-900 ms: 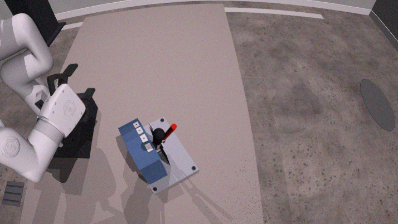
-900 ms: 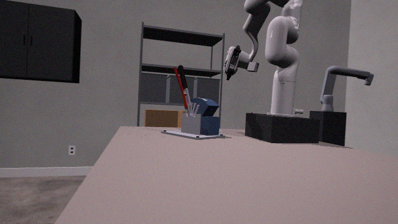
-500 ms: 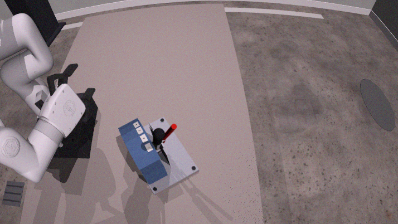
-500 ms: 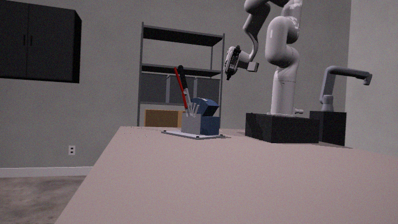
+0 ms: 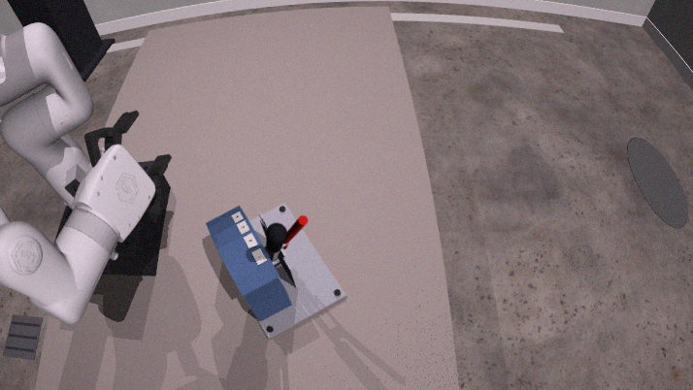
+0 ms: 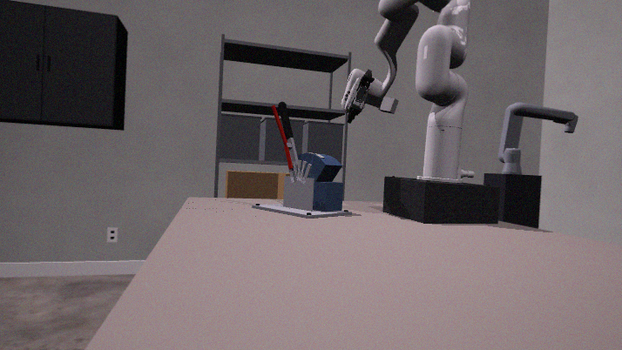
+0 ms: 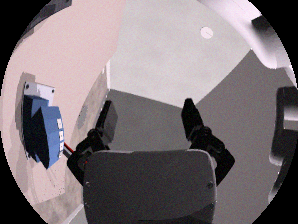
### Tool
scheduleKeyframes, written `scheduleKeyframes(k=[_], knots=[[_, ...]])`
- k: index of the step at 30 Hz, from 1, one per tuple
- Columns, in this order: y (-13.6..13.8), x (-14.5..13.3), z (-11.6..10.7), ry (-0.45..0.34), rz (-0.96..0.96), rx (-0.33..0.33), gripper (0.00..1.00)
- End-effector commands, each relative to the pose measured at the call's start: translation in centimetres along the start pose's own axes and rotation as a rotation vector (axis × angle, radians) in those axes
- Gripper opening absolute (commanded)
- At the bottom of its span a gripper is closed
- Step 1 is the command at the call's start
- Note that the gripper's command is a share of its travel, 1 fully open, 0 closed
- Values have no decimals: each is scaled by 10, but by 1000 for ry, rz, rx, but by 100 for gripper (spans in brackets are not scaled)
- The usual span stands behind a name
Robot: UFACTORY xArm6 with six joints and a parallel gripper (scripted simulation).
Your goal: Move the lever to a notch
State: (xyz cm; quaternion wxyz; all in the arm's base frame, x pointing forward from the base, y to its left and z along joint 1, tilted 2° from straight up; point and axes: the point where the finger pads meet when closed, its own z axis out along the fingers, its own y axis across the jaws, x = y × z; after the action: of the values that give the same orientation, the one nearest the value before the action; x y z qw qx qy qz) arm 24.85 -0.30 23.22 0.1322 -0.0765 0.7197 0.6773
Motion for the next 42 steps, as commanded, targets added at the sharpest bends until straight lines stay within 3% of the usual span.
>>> scheduleKeyframes(k=[1,2,3,4,5,7,8,15,16,18,19,21,22,24,25,26,27,30,31,33,34,39,41,42], knots=[[-4,-27,-8,193,-178,43,100],[-4,-27,-8,193,-178,43,100],[-6,-36,-11,262,-243,60,100],[-6,-36,-11,262,-243,60,100],[-8,-47,-15,326,-303,76,100],[-8,-47,-15,326,-303,76,100],[-10,-58,-19,416,-386,98,100],[-15,-86,-28,625,-580,147,100],[-18,-103,-34,660,-617,161,100],[-18,-103,-34,729,-677,173,100],[-21,-121,-40,758,-711,186,100],[-21,-121,-40,828,-772,199,100],[-24,-139,-46,858,-805,212,100],[-24,-139,-46,858,-805,212,100],[-24,-139,-46,960,-895,231,100],[-24,-139,-46,988,-919,236,100],[-27,-156,-52,1012,-948,249,100],[-27,-156,-52,1116,-1036,265,100],[-30,-172,-57,1149,-1071,277,100],[-30,-172,-57,1220,-1133,289,100],[-32,-186,-61,1254,-1166,299,100],[-34,-197,-65,1427,-1323,336,100],[-34,-197,-65,1427,-1323,336,100],[-35,-206,-68,1496,-1386,352,100]])
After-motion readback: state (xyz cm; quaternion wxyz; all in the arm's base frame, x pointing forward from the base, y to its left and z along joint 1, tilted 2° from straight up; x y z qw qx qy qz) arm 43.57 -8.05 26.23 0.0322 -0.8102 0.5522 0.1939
